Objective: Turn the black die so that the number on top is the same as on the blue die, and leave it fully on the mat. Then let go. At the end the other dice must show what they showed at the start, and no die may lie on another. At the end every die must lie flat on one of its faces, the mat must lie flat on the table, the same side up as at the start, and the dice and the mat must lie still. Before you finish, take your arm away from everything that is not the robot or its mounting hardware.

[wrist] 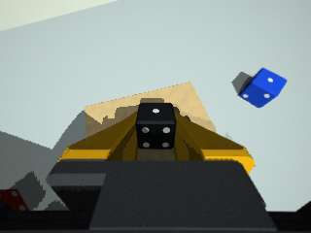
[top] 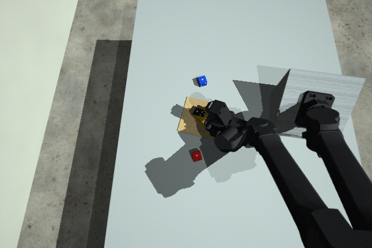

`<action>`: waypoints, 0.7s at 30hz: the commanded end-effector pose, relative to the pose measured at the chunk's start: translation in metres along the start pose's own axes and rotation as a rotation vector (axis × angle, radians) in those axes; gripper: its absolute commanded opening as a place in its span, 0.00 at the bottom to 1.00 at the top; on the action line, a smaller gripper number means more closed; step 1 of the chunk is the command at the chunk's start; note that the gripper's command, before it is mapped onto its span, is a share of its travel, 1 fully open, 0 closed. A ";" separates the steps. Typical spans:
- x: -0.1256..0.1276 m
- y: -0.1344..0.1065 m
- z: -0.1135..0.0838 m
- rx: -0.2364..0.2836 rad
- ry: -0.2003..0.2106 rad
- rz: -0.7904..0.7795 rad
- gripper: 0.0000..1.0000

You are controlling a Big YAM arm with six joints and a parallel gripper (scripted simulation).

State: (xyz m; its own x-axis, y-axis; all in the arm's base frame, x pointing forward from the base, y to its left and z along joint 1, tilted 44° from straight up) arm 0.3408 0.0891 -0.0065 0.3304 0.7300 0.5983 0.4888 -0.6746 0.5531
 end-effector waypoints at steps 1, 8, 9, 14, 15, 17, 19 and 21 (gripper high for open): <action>0.005 -0.002 0.003 -0.014 0.018 0.021 0.25; 0.003 0.003 0.004 -0.029 0.014 0.034 0.25; 0.001 0.001 0.004 -0.022 0.007 0.029 0.25; 0.001 0.001 0.004 -0.021 0.006 0.026 0.25; 0.001 0.001 0.004 -0.021 0.006 0.026 0.25; 0.001 0.001 0.004 -0.021 0.006 0.026 0.25; 0.001 0.001 0.004 -0.021 0.006 0.026 0.25; 0.001 0.001 0.004 -0.021 0.006 0.026 0.25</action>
State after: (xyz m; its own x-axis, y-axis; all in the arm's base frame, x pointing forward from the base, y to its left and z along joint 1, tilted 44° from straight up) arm 0.3410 0.0929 -0.0104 0.3322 0.7219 0.6070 0.4817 -0.6832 0.5489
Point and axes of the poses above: the point where the finger pads meet when closed, its own z axis out along the fingers, its own x axis across the jaws, y = z × x, the point moved 3 cm from there along -z, back along the fingers, and after that the axes turned 4 degrees about -z, right-handed, at the moved point
